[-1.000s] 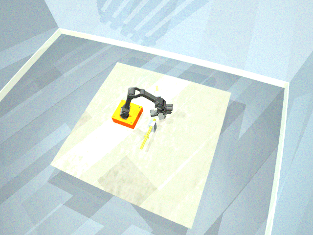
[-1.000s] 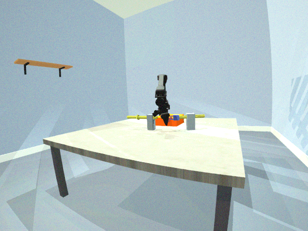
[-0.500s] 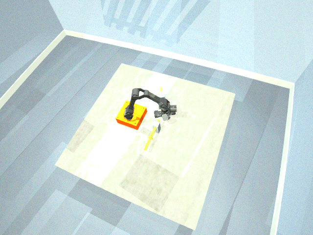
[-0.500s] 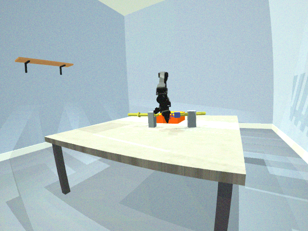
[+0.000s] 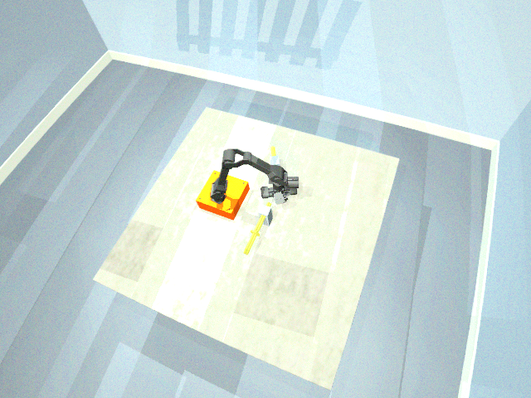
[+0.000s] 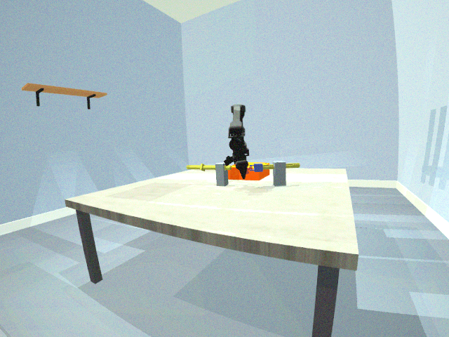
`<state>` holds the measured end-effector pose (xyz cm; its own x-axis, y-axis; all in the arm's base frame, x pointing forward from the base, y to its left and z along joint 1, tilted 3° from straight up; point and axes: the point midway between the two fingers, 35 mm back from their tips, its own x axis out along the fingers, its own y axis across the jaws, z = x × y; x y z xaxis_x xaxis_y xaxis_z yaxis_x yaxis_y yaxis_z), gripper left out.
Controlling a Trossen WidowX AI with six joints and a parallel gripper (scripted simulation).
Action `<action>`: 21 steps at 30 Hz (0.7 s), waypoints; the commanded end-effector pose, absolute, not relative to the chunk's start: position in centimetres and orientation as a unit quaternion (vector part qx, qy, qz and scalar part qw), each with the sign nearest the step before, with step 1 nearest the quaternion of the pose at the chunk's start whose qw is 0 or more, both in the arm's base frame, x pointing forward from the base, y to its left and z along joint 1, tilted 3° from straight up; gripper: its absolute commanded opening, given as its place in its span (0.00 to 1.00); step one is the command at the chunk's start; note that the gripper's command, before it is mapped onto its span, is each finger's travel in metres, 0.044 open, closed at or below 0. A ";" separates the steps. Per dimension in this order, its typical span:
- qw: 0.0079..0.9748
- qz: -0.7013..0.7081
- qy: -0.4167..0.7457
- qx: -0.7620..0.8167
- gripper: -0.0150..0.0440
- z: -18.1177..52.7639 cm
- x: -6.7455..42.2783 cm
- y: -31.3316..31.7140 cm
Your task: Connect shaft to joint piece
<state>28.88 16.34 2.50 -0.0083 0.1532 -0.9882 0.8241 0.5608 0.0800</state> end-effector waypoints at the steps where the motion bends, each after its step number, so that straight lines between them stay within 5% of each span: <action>1: 0.597 -0.308 0.629 0.391 0.25 2.6 28.7 16.1; 21: 0.590 -0.420 0.536 0.434 0.25 3.3 27.5 15.4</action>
<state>27.78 15.54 3.15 0.0672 -0.0012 -0.9977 0.9450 0.3209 0.0633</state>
